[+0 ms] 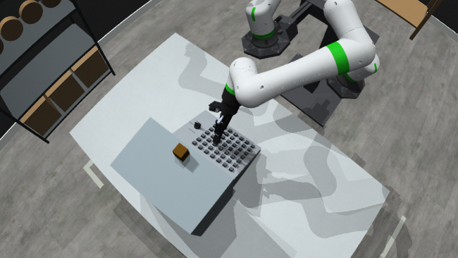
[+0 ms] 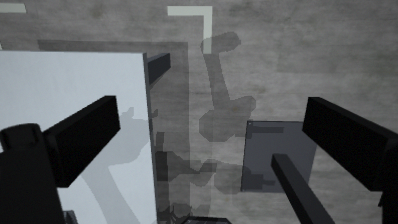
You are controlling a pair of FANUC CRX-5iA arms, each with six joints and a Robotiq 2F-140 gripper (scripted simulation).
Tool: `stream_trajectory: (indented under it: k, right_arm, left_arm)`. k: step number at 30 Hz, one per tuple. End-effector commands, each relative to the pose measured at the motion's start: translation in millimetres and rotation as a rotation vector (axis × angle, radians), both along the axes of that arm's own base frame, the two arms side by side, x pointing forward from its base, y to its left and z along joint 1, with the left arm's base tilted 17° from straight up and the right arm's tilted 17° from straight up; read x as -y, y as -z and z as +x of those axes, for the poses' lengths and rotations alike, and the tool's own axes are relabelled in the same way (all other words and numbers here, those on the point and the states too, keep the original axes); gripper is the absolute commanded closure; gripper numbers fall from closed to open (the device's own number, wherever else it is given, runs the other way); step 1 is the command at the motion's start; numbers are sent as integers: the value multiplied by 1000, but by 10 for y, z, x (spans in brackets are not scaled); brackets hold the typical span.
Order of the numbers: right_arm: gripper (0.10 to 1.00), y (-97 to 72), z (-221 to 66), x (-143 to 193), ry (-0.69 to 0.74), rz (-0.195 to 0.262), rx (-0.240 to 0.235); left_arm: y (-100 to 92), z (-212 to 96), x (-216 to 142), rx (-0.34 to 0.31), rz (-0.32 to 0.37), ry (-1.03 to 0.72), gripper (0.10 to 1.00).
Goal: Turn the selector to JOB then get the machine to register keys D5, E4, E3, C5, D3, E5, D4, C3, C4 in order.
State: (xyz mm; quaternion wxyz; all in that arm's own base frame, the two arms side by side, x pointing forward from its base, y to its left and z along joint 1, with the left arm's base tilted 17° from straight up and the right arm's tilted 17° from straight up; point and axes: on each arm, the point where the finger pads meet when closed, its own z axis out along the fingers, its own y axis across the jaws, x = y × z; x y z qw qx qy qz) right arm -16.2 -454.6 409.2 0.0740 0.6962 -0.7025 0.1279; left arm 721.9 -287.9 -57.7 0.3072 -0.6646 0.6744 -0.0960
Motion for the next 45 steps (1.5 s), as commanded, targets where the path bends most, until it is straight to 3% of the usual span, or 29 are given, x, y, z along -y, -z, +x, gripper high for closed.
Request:
stream_trajectory:
  k: [1, 45]
  right_arm:
    - [98, -8, -2, 0, 0, -2, 0]
    - [98, -8, -2, 0, 0, -2, 0]
  left_arm:
    - [-14, 5, 8, 2, -1, 0, 999]
    - [59, 55, -17, 2, -1, 0, 999]
